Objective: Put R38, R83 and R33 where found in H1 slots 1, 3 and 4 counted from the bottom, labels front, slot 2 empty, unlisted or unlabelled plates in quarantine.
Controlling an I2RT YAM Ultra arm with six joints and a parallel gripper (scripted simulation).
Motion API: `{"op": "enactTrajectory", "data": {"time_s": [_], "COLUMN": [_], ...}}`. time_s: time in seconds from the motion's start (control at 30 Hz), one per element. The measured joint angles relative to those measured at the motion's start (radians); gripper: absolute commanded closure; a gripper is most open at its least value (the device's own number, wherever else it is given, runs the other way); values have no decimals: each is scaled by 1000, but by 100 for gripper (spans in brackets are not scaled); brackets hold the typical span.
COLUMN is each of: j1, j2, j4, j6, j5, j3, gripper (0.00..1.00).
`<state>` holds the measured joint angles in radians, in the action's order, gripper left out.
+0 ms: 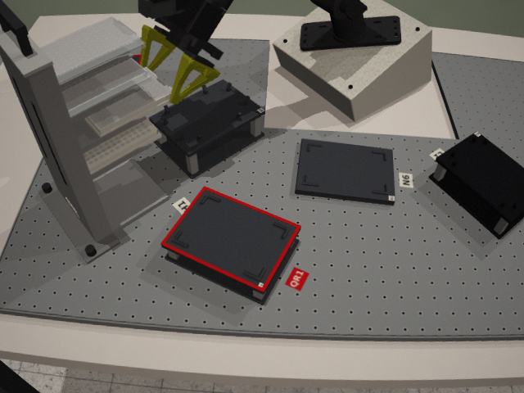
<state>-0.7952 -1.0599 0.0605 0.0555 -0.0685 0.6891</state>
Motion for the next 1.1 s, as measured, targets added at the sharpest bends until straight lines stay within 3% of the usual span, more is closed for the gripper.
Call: {"op": "enactTrajectory", "data": {"time_s": [1.1], "j1": [-21], "j2": [170], "j4": [45], "j6": [8], "j5": [-18], "j3": [-123], "gripper": [15]}}
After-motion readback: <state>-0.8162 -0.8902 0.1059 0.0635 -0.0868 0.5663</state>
